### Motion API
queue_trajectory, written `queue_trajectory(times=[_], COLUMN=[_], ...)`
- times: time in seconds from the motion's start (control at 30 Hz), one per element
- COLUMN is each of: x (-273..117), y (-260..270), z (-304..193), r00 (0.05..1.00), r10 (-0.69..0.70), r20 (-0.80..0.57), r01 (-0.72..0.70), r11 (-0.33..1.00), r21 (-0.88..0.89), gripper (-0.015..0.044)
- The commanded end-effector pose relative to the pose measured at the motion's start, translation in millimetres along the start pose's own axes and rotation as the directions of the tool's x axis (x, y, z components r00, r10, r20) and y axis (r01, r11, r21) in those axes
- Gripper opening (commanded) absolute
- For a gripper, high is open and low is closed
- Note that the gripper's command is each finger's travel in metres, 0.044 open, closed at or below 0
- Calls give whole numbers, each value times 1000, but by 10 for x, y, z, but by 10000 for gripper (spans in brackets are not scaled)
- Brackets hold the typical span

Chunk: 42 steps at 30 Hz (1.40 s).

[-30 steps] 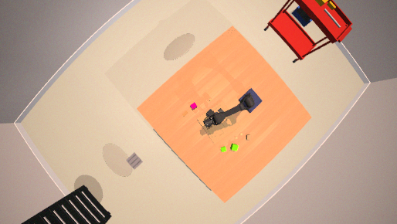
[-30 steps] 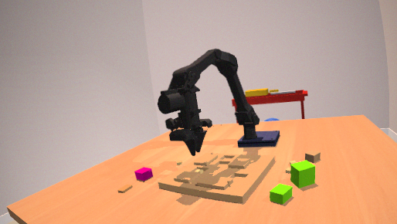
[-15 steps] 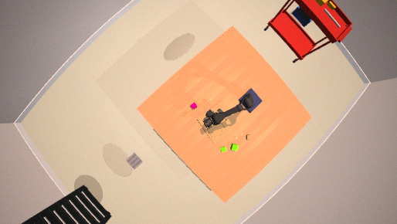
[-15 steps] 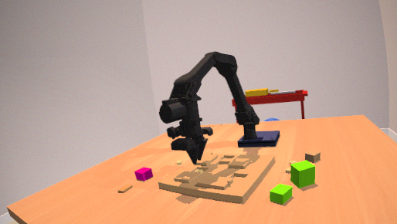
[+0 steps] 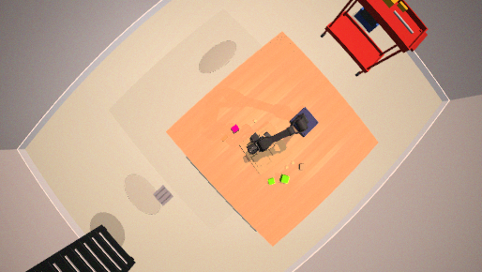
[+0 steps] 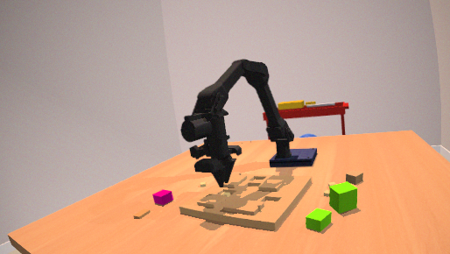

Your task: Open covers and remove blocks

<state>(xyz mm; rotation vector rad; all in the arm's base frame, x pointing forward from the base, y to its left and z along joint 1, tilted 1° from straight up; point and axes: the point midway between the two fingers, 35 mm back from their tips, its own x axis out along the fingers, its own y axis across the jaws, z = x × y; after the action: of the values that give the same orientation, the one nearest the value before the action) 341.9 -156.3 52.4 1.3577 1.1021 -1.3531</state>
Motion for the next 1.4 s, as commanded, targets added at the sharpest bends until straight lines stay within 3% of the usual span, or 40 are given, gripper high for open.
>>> queue_trajectory(times=[0.0,1.37], x=[9,121], y=[-1,-3], z=[-9,-12], r00=[1000,1000], r10=[0,0], r20=[-5,-5], r01=[0,0], r11=[1000,1000], r21=[-3,-3], gripper=[144,144])
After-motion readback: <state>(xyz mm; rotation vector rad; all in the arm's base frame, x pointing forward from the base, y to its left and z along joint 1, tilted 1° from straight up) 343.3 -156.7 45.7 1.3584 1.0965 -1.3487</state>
